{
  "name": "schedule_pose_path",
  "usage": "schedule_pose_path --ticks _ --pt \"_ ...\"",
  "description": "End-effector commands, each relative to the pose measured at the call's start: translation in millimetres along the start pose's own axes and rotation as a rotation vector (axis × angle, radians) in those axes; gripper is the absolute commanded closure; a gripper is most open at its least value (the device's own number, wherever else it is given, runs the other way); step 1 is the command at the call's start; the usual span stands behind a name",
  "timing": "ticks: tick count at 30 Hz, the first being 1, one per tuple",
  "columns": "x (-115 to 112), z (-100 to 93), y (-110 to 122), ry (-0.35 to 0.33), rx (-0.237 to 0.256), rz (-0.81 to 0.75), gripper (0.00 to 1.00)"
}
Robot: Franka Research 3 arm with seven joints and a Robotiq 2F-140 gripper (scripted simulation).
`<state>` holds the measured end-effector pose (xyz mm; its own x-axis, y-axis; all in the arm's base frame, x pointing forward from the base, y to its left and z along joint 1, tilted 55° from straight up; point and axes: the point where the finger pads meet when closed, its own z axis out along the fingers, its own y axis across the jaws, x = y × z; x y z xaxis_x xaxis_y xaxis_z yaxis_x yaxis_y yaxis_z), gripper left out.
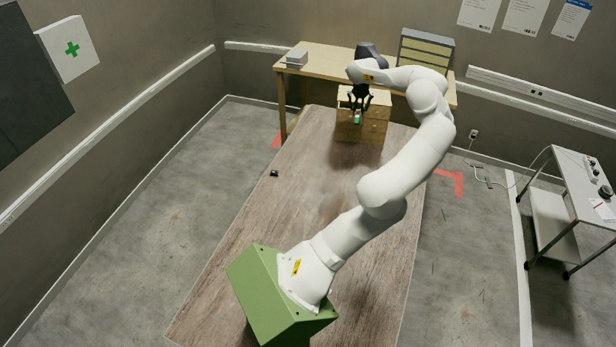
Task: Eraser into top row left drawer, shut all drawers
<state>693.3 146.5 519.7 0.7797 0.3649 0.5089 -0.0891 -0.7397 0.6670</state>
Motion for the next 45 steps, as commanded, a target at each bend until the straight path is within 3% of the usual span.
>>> schedule_pose_path --ticks 1,8,17,19,25,30,34,45 --pt "8.8 -2.8 -0.7 0.066 0.001 0.032 0.80" --pt "6.0 -1.2 -0.9 0.188 -0.001 0.032 0.80" --pt "-0.6 2.8 -1.2 0.488 -0.006 0.032 0.80" --pt "-0.6 2.8 -1.2 0.488 -0.006 0.032 0.80" --pt "-5.1 5.4 -1.3 0.687 -0.009 0.032 0.80" --pt "-8.0 7.2 -1.3 0.802 -0.013 0.022 0.80" --pt "-9.8 8.2 -1.6 0.880 -0.015 0.018 0.80" --pt "-11.8 9.6 -1.5 0.986 -0.014 0.031 0.80"
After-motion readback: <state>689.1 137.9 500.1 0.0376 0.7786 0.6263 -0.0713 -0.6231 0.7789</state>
